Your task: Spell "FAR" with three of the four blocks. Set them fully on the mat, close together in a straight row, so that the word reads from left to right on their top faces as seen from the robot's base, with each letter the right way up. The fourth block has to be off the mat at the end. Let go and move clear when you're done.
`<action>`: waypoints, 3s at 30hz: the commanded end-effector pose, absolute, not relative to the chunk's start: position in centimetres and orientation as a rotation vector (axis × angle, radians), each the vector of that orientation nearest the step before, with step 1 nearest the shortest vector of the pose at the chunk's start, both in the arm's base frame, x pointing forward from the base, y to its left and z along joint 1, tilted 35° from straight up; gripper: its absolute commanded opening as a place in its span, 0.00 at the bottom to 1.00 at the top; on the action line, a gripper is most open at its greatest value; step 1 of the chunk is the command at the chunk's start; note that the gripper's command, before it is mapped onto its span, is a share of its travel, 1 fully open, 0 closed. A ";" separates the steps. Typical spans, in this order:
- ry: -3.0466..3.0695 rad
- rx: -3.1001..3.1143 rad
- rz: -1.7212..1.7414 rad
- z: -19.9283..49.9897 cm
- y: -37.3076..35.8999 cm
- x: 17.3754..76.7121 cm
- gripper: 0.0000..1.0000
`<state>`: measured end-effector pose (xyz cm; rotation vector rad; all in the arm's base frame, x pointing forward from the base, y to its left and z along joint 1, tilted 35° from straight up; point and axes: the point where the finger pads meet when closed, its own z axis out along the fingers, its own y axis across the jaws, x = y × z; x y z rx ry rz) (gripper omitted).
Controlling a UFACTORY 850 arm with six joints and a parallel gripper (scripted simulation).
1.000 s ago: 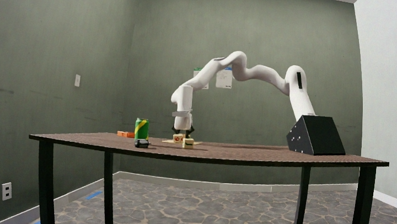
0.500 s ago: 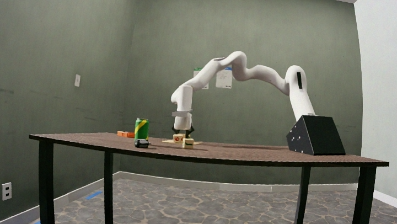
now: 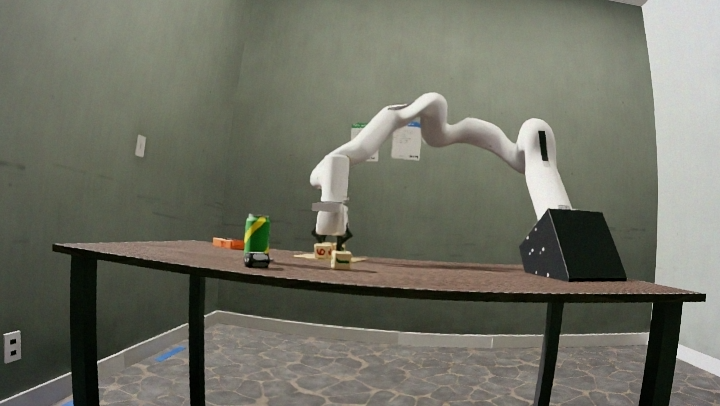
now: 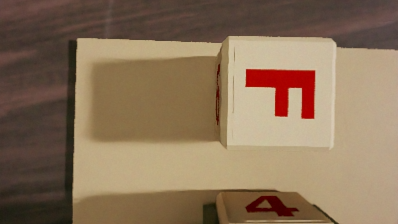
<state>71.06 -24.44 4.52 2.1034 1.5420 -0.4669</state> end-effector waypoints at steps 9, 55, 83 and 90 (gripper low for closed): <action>1.541 2.102 -0.465 4.5 -24.5 71.2 0.44; 1.541 2.102 -0.465 4.3 -24.6 71.2 0.44; 1.541 2.102 -0.465 4.4 -24.6 71.2 0.65; 1.541 2.102 -0.465 5.8 -23.6 71.1 0.65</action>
